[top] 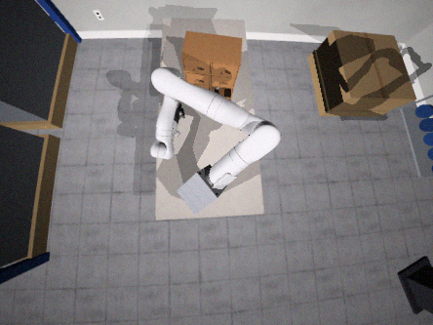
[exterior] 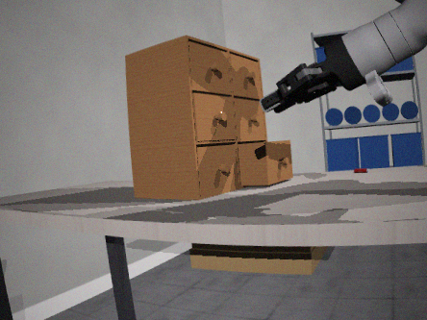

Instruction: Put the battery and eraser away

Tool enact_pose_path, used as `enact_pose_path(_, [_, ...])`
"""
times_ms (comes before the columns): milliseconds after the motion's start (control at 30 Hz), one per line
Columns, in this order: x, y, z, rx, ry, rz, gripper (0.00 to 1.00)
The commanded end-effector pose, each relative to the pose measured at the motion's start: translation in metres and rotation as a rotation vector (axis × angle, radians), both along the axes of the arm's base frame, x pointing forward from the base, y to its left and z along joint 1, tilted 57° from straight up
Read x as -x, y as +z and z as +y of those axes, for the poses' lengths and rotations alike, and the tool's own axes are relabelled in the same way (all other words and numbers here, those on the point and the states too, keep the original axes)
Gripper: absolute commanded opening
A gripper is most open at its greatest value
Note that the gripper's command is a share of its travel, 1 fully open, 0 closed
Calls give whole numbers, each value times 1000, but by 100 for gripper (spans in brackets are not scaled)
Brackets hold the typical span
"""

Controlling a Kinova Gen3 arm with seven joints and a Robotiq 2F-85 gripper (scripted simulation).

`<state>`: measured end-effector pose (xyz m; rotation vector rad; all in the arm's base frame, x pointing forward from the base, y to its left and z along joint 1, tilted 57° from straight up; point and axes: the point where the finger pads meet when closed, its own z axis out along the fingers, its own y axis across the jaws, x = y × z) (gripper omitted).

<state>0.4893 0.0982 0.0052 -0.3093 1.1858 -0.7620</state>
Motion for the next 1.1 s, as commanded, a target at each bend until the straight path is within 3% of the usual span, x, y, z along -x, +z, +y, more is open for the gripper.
enact_pose_path(0, [1, -2, 2, -1, 4, 0, 38])
enact_pose_path(1067, [3, -14, 11, -1, 4, 0, 38])
